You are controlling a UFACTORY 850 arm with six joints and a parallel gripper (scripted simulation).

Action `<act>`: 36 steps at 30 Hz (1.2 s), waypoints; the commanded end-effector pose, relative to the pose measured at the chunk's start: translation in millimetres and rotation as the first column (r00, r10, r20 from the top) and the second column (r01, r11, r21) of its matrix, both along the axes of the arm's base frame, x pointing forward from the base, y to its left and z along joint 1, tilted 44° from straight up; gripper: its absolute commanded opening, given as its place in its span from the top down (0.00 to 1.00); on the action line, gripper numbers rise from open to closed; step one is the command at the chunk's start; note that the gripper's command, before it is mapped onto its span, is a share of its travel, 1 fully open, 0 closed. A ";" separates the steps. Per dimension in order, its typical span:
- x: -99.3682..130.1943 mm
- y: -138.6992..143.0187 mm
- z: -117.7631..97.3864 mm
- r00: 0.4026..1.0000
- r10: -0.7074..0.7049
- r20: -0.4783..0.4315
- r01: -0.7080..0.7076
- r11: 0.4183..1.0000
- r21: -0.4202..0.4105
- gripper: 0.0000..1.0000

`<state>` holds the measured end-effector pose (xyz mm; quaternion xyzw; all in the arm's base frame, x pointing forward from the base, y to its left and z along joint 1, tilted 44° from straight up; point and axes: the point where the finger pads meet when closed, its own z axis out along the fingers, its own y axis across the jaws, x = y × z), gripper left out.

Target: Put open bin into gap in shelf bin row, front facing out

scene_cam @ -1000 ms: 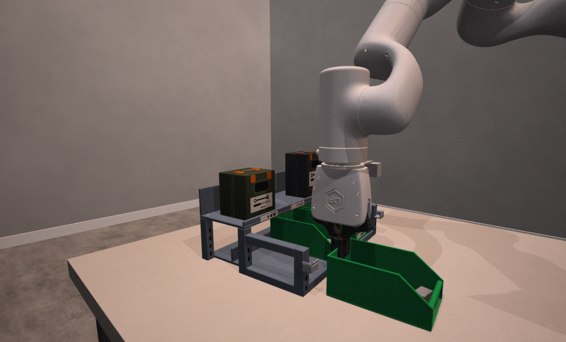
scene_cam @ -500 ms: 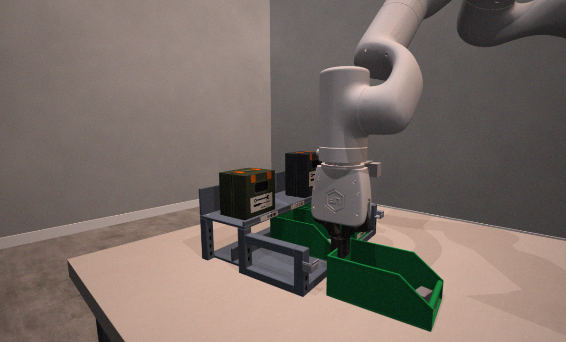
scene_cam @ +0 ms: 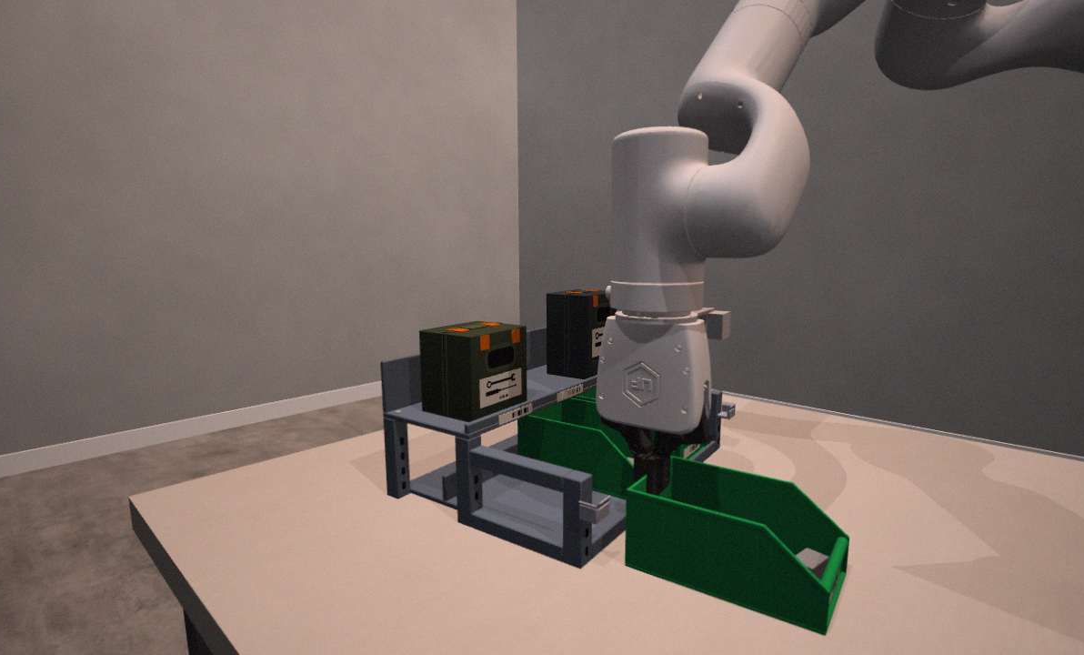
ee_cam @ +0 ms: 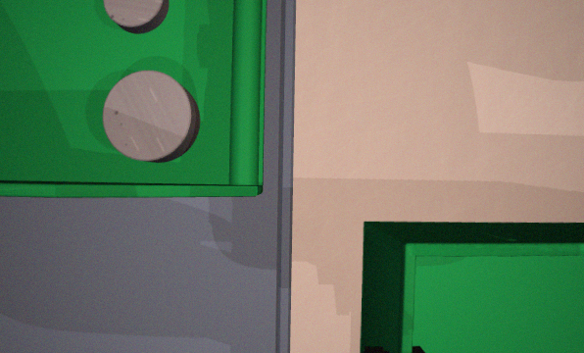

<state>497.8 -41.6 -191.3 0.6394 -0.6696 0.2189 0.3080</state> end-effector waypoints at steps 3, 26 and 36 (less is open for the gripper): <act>1.0 0.6 0.5 1.000 0.001 0.002 -0.001 1.000 0.000 1.00; 2.0 6.1 6.2 1.000 0.001 0.001 -0.001 1.000 0.000 1.00; 2.9 11.0 11.3 1.000 0.001 0.001 -0.001 1.000 0.000 1.00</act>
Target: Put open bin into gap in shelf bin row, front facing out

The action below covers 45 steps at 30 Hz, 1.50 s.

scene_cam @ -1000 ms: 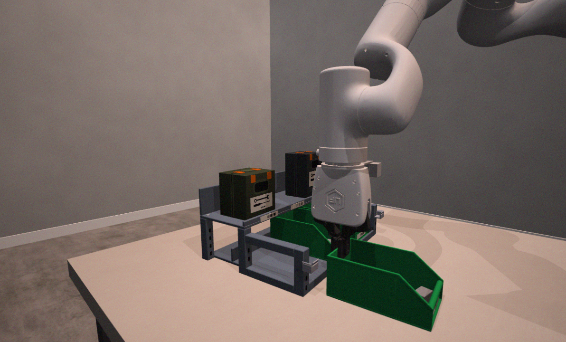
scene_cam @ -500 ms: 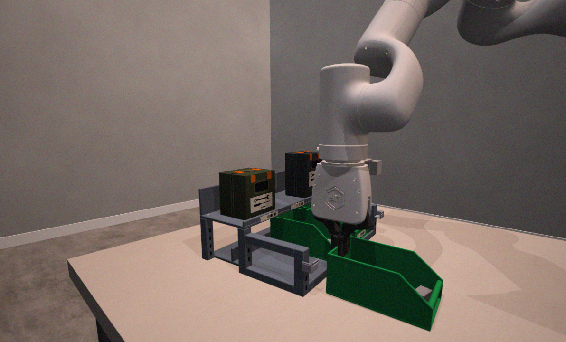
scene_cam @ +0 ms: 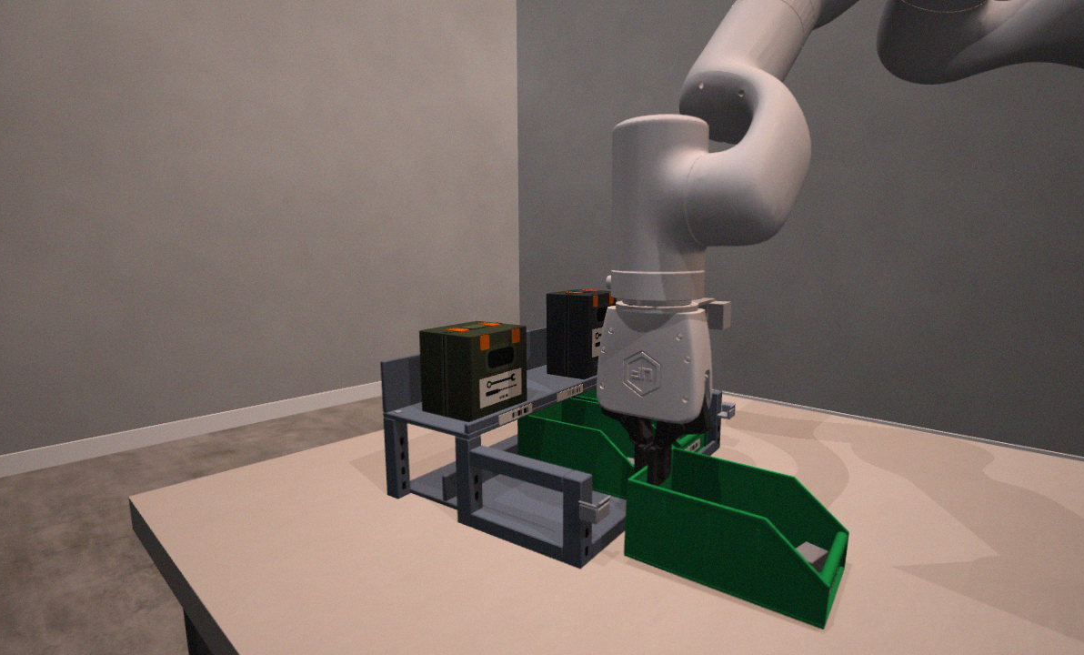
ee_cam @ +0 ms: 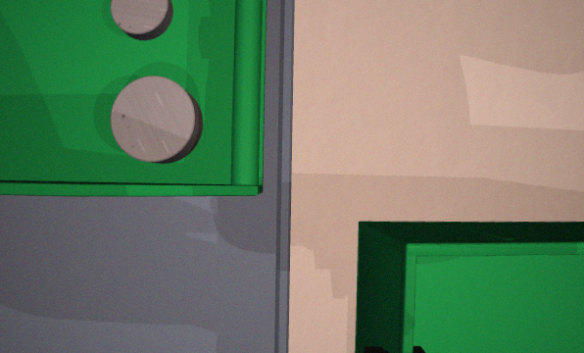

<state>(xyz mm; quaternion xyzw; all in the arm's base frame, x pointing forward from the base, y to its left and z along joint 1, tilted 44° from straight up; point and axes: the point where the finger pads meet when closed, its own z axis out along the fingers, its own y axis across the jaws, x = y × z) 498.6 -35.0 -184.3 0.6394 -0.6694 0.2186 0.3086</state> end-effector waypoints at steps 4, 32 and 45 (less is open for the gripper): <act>2.8 7.7 7.7 1.000 0.001 0.003 -0.001 1.000 0.001 1.00; 3.7 12.1 12.3 1.000 0.001 0.003 -0.001 1.000 0.001 1.00; 3.5 10.8 10.9 1.000 0.001 0.003 -0.001 1.000 0.001 1.00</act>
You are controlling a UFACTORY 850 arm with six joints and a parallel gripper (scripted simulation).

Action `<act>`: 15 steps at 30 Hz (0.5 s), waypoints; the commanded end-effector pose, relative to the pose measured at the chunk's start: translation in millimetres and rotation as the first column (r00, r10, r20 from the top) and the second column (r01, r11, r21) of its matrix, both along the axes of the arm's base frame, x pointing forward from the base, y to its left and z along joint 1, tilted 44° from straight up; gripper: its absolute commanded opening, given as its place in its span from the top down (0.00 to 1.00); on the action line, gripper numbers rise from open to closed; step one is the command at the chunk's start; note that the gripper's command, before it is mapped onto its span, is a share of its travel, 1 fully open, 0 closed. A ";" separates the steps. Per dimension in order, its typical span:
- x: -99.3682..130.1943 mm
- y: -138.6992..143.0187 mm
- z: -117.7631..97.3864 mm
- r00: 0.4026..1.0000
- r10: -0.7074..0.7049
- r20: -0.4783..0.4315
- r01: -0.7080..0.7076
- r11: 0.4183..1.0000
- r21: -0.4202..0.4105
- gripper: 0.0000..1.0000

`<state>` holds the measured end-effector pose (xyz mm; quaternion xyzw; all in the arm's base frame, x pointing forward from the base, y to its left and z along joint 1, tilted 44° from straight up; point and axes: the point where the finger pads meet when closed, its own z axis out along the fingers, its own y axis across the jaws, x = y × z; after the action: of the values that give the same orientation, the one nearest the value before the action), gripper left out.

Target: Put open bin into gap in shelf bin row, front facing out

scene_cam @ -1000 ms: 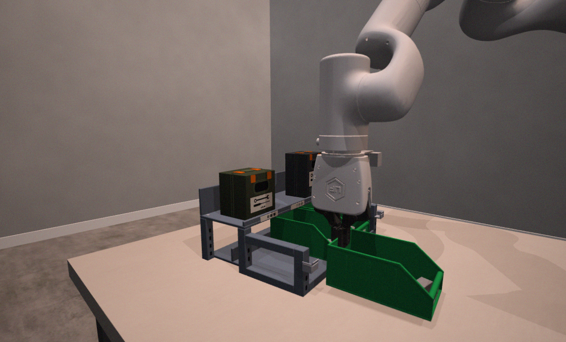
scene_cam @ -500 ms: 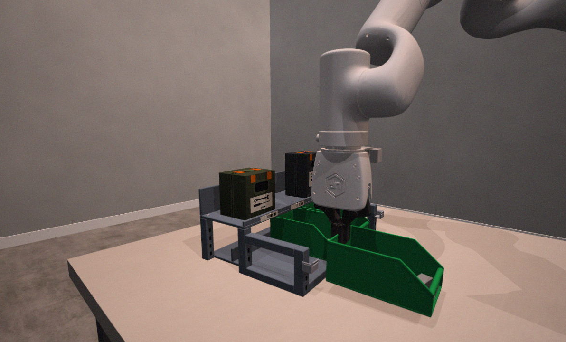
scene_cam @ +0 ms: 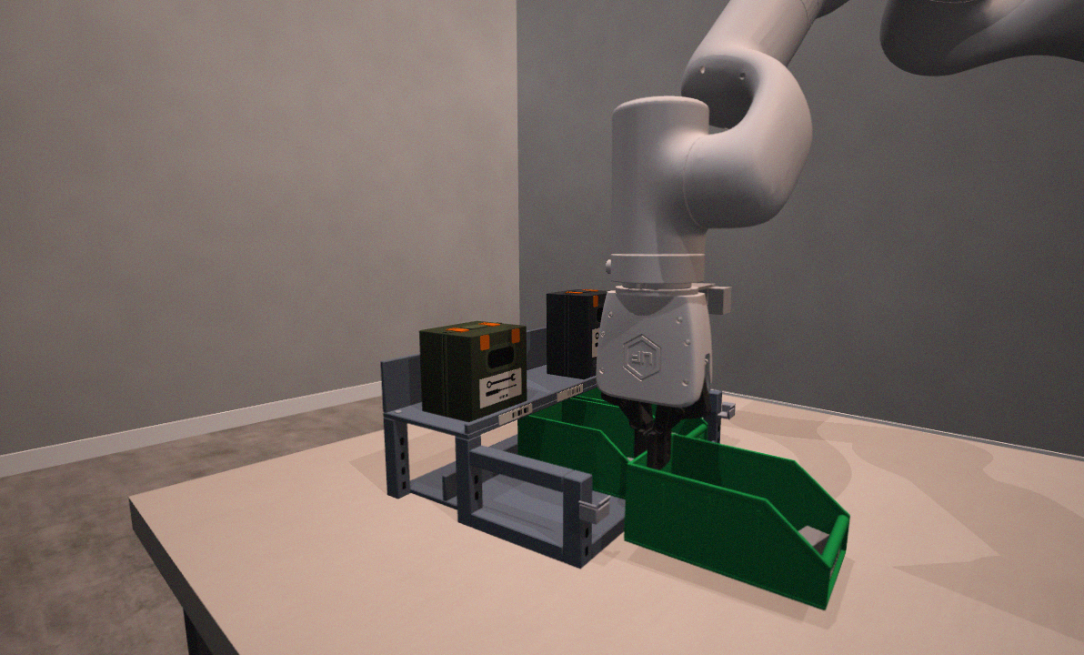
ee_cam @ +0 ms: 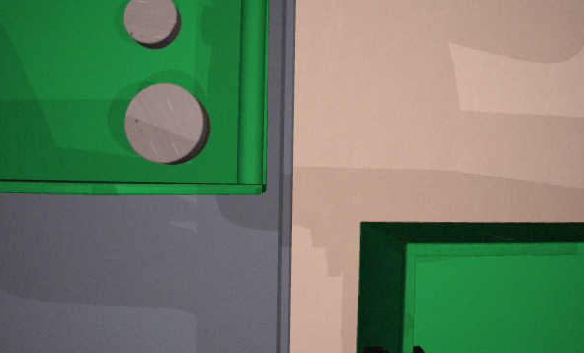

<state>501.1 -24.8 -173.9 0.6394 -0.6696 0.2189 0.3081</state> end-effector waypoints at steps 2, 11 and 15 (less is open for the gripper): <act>1.0 0.7 0.5 1.000 0.001 0.002 -0.001 1.000 0.001 1.00; 0.8 -0.2 -0.4 1.000 0.001 0.002 -0.001 1.000 0.001 1.00; 0.8 -0.2 -0.4 1.000 0.001 0.002 -0.001 1.000 0.001 1.00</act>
<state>500.9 -25.7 -174.8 0.6394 -0.6696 0.2189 0.3081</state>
